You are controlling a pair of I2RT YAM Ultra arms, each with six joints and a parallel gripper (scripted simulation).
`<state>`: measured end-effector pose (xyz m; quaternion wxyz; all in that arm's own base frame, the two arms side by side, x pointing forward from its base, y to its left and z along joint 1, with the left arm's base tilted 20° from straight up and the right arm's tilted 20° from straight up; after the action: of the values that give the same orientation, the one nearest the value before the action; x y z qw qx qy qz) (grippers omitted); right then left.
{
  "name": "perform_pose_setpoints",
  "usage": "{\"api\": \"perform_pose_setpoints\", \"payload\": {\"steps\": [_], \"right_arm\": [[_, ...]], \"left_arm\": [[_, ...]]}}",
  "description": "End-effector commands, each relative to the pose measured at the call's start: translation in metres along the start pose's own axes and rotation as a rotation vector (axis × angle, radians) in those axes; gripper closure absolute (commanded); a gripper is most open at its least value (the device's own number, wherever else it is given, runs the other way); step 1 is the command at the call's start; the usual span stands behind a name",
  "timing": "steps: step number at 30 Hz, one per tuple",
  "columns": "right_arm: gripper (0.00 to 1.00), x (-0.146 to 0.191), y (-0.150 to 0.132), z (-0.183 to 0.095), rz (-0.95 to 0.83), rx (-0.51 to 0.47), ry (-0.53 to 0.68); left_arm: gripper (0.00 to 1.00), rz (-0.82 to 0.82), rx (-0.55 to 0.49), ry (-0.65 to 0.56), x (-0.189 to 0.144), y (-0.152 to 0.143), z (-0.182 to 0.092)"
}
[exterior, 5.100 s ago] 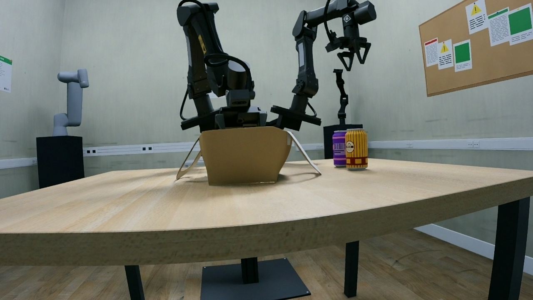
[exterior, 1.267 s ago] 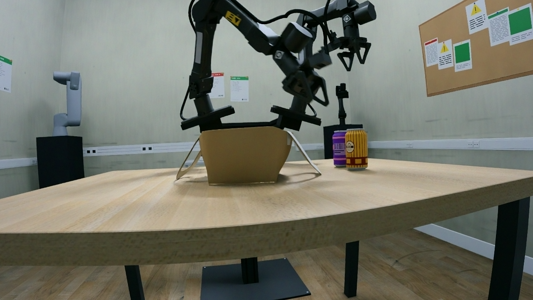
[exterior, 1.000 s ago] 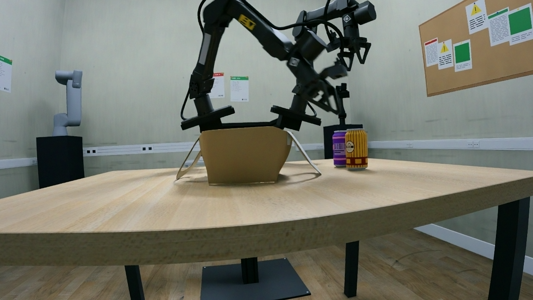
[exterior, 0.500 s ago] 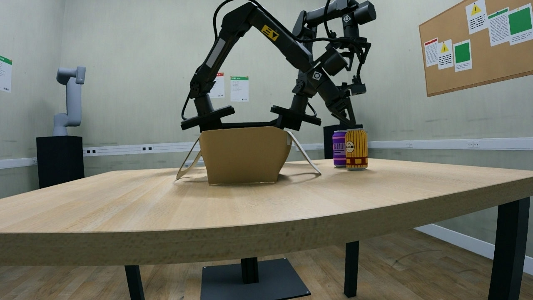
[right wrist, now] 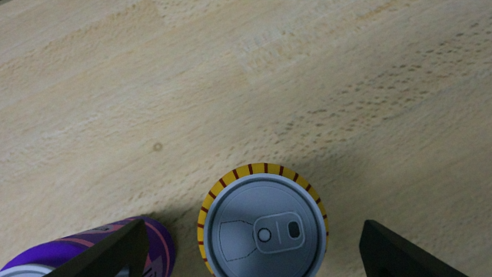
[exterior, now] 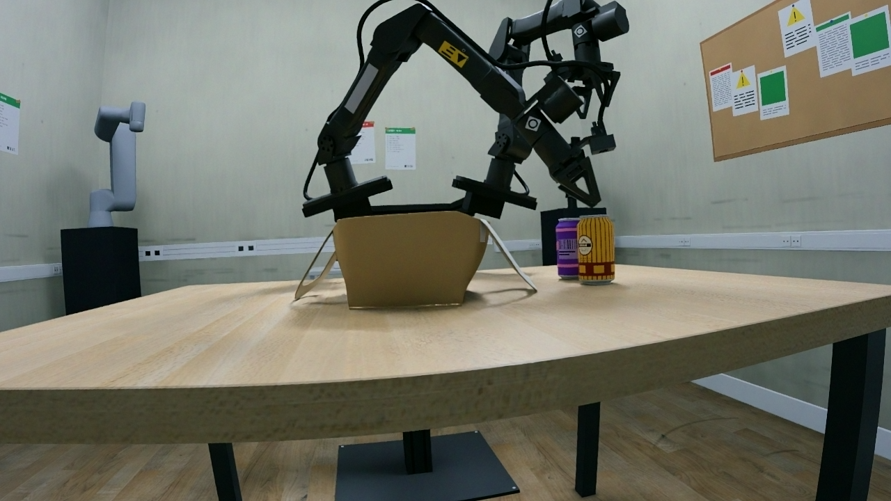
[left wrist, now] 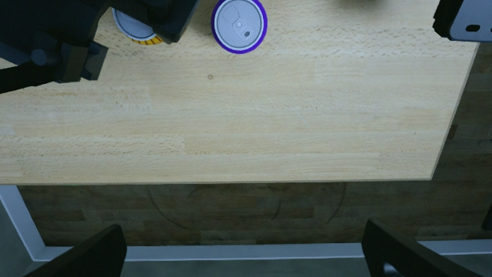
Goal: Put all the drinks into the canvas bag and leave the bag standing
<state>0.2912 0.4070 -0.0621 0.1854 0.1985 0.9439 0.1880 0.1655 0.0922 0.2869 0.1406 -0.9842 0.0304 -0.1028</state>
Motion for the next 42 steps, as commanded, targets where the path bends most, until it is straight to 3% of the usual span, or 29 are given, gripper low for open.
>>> {"api": "perform_pose_setpoints", "payload": {"steps": [1, 6, 9, 10, 15, 16, 18, 20, 23, 27, 33, 35, 40, 42], "right_arm": [[0.16, 0.002, 0.042, -0.024, -0.006, -0.121, 0.000], [0.16, -0.017, 0.038, -0.021, 0.025, -0.113, -0.019], [0.16, -0.006, 0.040, -0.023, 0.007, -0.117, -0.008], [0.16, -0.010, 0.016, 0.003, 0.015, -0.065, -0.009], [0.16, 0.005, 0.014, -0.001, -0.013, -0.067, 0.007], [0.16, 0.013, -0.003, 0.008, -0.026, -0.029, 0.018], [0.16, 0.001, 0.006, 0.011, -0.004, -0.054, 0.004], [0.16, -0.005, -0.008, 0.016, 0.006, -0.026, 0.001], [0.16, 0.002, 0.003, 0.013, -0.008, -0.060, 0.004], [0.16, -0.008, -0.009, 0.025, 0.010, -0.042, -0.004], [0.16, 0.009, -0.013, 0.028, -0.021, -0.042, 0.014], [0.16, -0.006, -0.025, 0.035, 0.005, -0.016, 0.002], [0.16, -0.001, -0.004, 0.033, -0.007, -0.075, 0.001], [0.16, -0.013, -0.010, 0.040, 0.015, -0.067, -0.011]], "left_arm": [[0.00, 0.003, -0.003, 0.031, 0.000, 0.002, -0.009], [0.00, 0.003, -0.003, 0.031, 0.000, 0.002, -0.009], [0.00, 0.003, -0.003, 0.031, 0.000, 0.002, -0.009], [0.00, 0.003, -0.003, 0.031, 0.000, 0.002, -0.009], [0.00, 0.003, -0.003, 0.031, 0.000, 0.002, -0.009], [0.00, 0.003, -0.003, 0.031, 0.000, 0.002, -0.009], [0.00, 0.003, -0.003, 0.031, 0.000, 0.002, -0.009], [0.00, 0.003, -0.003, 0.031, 0.000, 0.002, -0.009], [0.00, 0.003, -0.003, 0.031, 0.000, 0.002, -0.009], [0.00, 0.003, -0.003, 0.031, 0.000, 0.002, -0.009], [0.00, 0.003, -0.003, 0.031, 0.000, 0.002, -0.009], [0.00, 0.003, -0.003, 0.031, 0.000, 0.002, -0.009], [0.00, 0.003, -0.003, 0.031, 0.000, 0.002, -0.009], [0.00, 0.003, -0.003, 0.031, 0.000, 0.002, -0.009]]}}
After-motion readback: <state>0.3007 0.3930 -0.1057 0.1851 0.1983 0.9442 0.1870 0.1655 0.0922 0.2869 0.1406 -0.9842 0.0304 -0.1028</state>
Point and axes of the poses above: on each arm, the point where the finger pads meet when closed, its own z axis out along the fingers, its own x axis across the jaws, y = z × x, the point moved 6 cm from there along -z, back along the fingers, and after that the axes turned 4 degrees about z, right-handed, at the moved point
